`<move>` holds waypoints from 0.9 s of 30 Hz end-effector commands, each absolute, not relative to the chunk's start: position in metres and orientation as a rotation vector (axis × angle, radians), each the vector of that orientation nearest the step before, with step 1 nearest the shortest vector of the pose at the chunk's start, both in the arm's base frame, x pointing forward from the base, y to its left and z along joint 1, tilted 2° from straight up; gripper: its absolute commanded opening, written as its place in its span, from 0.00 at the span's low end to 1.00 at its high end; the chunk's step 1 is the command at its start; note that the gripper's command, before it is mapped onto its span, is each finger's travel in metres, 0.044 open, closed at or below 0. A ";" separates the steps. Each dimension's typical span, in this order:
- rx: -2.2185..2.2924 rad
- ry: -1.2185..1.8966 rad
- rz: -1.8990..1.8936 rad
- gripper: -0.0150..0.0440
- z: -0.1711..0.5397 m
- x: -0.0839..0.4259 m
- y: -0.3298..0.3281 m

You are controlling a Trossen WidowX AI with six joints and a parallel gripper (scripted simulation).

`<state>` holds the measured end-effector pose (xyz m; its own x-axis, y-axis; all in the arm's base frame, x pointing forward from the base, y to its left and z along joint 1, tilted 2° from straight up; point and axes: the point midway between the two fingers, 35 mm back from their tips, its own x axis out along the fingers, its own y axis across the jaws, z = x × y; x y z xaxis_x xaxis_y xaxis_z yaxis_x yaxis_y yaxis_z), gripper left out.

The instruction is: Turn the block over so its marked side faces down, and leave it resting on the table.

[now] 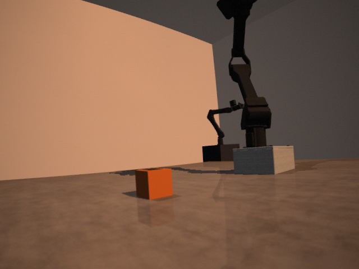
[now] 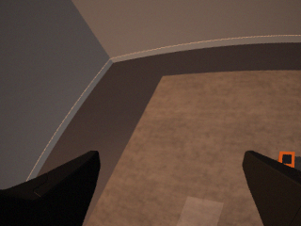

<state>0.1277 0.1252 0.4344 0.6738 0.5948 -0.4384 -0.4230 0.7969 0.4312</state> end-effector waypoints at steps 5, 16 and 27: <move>0.268 0.653 0.504 1.00 0.418 0.154 0.138; 0.142 0.864 0.235 1.00 0.339 0.271 0.151; -0.026 1.191 0.111 1.00 0.219 0.363 0.122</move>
